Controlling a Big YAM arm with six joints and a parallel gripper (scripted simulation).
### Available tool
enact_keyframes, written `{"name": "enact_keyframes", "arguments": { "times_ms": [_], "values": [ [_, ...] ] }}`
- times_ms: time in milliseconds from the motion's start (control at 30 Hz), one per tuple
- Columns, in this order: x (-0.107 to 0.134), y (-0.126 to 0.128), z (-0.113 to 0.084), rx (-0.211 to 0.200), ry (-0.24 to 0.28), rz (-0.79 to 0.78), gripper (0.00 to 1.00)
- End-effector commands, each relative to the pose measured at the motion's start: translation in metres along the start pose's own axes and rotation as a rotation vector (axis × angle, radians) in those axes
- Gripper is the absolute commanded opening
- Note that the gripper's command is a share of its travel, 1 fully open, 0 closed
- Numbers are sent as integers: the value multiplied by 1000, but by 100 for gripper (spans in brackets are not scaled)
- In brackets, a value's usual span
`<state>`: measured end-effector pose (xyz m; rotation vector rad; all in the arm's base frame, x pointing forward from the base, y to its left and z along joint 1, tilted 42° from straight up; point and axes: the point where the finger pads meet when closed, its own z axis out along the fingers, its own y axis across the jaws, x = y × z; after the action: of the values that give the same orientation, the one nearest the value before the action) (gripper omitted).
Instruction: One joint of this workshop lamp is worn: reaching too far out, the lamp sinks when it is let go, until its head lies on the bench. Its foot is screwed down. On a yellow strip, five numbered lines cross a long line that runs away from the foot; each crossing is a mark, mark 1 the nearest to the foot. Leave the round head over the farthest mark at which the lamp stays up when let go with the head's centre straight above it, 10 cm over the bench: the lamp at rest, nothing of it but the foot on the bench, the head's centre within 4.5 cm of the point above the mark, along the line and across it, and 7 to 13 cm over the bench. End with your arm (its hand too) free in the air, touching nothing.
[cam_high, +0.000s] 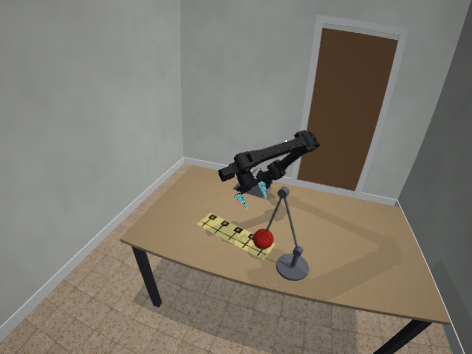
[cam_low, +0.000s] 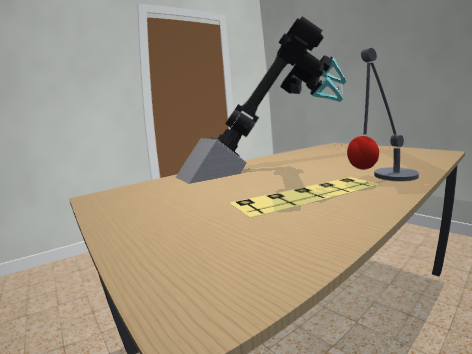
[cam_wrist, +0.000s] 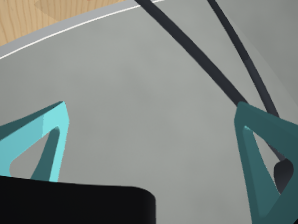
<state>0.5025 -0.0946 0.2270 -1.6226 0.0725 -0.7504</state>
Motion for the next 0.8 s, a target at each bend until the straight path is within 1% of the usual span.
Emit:
{"name": "enact_keyframes", "arguments": {
  "times_ms": [0,400,767],
  "values": [
    [5,-4,-3,-8,2,23,100],
    [14,-10,-7,-2,4,-8,100],
    [7,-5,-4,-7,3,15,100]
  ]
}}
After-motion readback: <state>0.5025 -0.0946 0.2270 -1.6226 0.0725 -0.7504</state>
